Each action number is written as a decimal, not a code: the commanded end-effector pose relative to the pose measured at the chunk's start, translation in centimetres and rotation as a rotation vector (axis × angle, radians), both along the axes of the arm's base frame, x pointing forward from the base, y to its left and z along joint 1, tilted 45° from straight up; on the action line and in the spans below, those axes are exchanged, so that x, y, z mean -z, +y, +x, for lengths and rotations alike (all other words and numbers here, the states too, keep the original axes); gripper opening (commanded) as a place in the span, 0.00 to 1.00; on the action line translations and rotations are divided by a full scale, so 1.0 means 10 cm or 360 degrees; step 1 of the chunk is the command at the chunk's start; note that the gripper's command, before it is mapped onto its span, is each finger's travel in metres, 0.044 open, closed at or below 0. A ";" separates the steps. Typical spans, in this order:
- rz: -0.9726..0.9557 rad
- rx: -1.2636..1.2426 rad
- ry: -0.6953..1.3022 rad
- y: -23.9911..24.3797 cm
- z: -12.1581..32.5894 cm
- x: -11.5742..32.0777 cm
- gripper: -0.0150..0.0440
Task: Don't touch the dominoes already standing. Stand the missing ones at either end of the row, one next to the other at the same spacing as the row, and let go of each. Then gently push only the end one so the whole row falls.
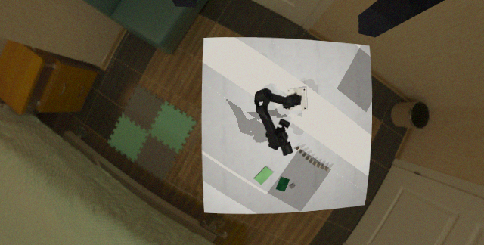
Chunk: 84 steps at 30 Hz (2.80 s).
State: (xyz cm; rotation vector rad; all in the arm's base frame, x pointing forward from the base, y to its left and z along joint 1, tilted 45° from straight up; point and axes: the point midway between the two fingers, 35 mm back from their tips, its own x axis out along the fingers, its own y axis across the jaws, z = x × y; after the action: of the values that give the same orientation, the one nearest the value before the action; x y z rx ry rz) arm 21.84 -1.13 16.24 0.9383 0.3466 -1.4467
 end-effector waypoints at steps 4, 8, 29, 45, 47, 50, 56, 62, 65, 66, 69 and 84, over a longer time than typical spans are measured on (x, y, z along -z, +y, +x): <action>-0.0016 -0.0055 0.0073 0.09 0.00 -0.12 0.30; -0.0086 -0.0438 0.0432 0.12 0.23 -0.24 0.30; -0.0438 -0.2081 0.1953 0.03 1.26 -0.64 0.30; -0.0647 -0.2907 0.2757 -0.15 1.72 -0.76 0.30; -0.0674 -0.3012 0.2863 -0.17 1.76 -0.76 0.30; -0.0707 -0.3146 0.2997 -0.19 1.80 -0.77 0.30; -0.0708 -0.3152 0.3003 -0.19 1.80 -0.77 0.30; -0.0708 -0.3152 0.3003 -0.19 1.80 -0.77 0.30; -0.0708 -0.3152 0.3003 -0.19 1.80 -0.77 0.30; -0.0708 -0.3152 0.3003 -0.19 1.80 -0.77 0.30; -0.0704 -0.3159 0.2997 -0.20 1.80 -0.77 0.30; -0.0559 -0.3739 0.2349 -0.35 1.75 -0.40 0.30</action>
State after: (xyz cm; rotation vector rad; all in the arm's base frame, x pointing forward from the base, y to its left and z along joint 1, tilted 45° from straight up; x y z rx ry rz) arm 39.42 -4.43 20.59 -1.1179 1.4820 0.3618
